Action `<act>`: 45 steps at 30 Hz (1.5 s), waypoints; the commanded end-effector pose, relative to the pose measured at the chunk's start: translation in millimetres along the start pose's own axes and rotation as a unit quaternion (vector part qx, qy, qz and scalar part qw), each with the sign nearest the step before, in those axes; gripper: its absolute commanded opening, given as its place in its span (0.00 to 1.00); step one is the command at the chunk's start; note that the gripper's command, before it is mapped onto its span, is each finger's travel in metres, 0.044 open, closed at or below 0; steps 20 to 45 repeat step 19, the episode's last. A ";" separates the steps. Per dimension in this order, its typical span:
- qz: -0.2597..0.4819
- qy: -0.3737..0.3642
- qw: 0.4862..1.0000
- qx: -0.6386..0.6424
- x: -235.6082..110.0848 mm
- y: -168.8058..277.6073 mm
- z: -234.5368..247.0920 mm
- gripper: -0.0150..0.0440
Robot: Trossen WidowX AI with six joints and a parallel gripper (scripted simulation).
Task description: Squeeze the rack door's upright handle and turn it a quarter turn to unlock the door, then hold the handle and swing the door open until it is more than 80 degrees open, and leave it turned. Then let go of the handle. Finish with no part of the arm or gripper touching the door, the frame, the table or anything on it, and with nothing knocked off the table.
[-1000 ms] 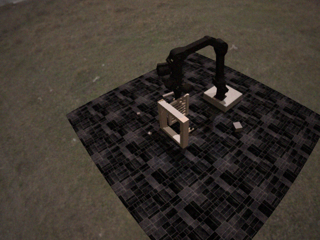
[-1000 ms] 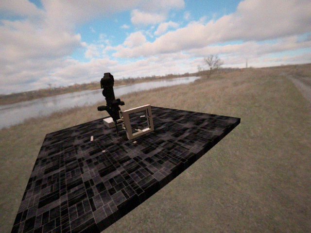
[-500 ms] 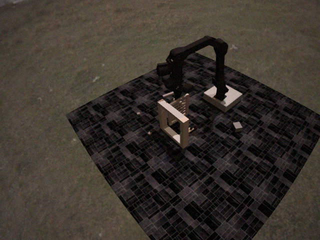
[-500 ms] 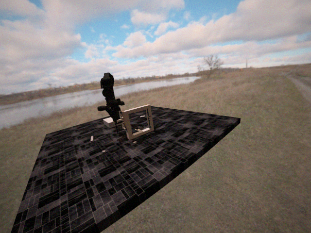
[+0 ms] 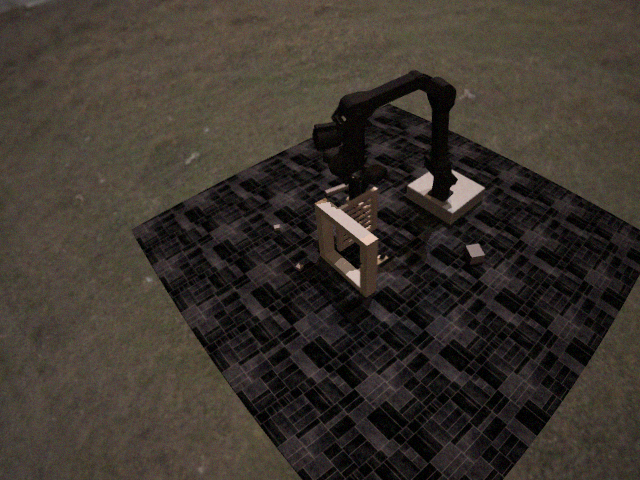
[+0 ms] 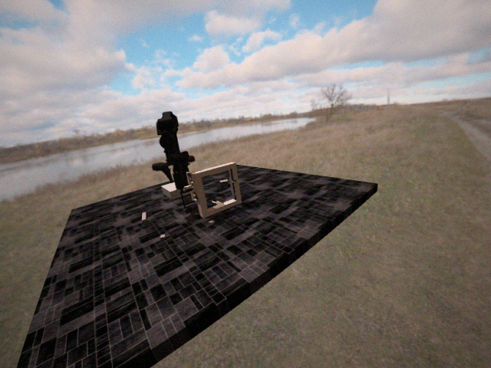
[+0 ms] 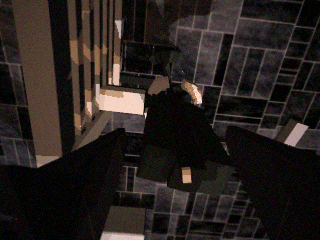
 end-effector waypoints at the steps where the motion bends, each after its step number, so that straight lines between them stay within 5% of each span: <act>1: -0.001 -0.003 1.000 -0.002 -4.6 -0.4 0.3 0.74; 45: -0.001 -0.003 1.000 -0.002 -26.0 -0.8 -0.6 0.74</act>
Point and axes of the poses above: the point midway between the two fingers, 35 mm back from their tips, its own x axis out along the fingers, its own z axis across the jaws, y = z × x, the point moved 3 cm from there along -x, back along the fingers, and after that the axes turned 1 degree about -x, right-handed, at the moved point
